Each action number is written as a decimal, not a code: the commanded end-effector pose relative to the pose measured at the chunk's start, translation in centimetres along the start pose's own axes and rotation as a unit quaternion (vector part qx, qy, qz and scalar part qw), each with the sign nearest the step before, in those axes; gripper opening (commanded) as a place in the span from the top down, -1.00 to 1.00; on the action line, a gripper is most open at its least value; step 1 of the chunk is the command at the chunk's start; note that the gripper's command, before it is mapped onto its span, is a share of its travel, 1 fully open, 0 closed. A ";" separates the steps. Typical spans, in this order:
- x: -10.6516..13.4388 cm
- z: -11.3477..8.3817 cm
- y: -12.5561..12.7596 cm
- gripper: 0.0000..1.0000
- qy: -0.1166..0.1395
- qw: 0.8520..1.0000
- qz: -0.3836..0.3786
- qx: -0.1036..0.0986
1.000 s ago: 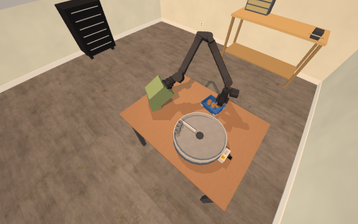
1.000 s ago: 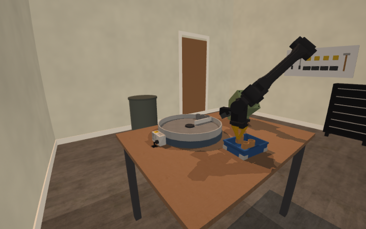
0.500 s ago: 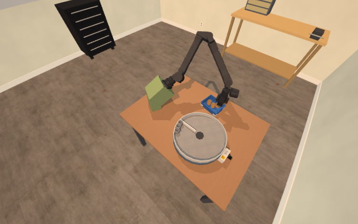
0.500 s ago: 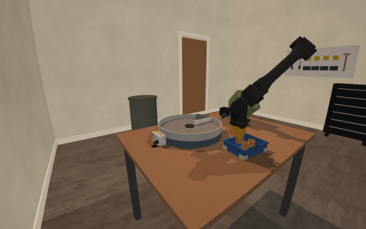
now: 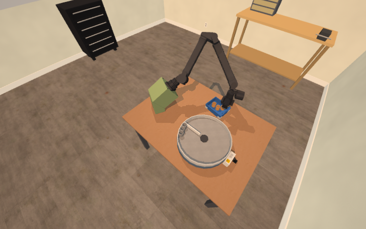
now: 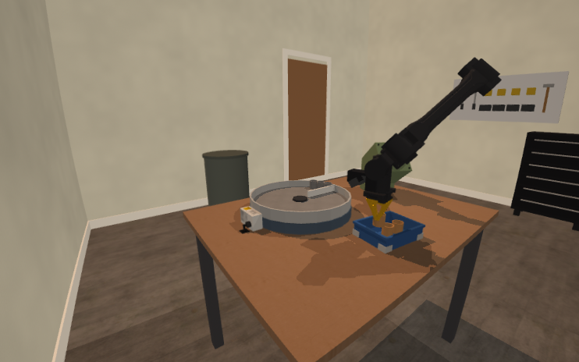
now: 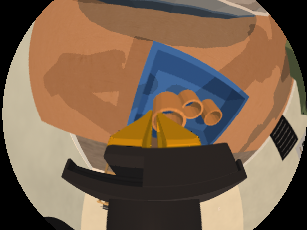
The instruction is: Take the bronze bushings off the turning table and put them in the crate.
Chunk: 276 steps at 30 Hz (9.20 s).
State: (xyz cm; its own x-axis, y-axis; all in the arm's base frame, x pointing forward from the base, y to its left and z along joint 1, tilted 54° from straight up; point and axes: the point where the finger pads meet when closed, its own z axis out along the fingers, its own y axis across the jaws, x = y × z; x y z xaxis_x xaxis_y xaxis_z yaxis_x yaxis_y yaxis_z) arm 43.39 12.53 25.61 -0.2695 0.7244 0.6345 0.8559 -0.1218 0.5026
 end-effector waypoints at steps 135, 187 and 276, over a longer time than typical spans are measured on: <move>0.5 4.4 0.7 1.00 0.002 1.000 -0.005 -0.009; 0.3 4.5 0.7 1.00 0.000 1.000 -0.004 -0.011; 0.8 1.4 2.0 0.69 -0.001 1.000 -0.014 -0.025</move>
State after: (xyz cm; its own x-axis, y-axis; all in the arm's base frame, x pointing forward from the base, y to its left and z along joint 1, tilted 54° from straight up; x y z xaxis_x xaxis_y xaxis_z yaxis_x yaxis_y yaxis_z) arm 44.99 15.09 23.78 -0.2750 0.7232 0.6336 0.8506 -0.1242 0.5110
